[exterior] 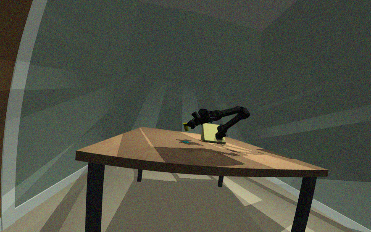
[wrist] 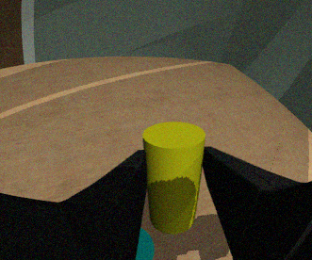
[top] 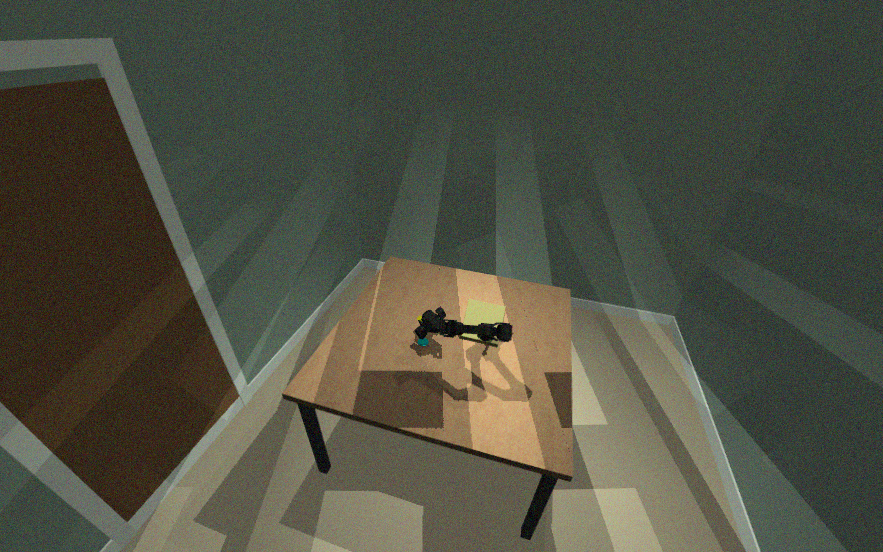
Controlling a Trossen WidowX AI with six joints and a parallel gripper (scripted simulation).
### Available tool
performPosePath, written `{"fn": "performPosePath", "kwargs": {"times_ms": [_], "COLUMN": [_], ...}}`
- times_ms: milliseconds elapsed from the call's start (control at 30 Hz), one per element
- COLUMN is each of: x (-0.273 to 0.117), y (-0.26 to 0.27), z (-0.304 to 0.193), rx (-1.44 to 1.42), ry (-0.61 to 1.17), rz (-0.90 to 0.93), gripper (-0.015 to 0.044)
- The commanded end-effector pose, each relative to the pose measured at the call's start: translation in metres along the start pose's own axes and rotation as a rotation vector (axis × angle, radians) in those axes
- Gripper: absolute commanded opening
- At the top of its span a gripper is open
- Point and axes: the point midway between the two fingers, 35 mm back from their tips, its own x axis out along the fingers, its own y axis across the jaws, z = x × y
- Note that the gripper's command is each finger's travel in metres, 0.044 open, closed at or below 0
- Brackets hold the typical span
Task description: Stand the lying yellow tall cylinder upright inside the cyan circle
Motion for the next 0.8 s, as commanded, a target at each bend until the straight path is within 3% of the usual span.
{"fn": "performPosePath", "kwargs": {"times_ms": [0, 767], "x": [-0.001, -0.013], "y": [0.0, 0.0], "z": [-0.001, 0.002], "rx": [0.016, 0.114], "ry": [-0.02, -0.159], "rz": [0.005, 0.061], "gripper": [0.0105, 0.0105]}}
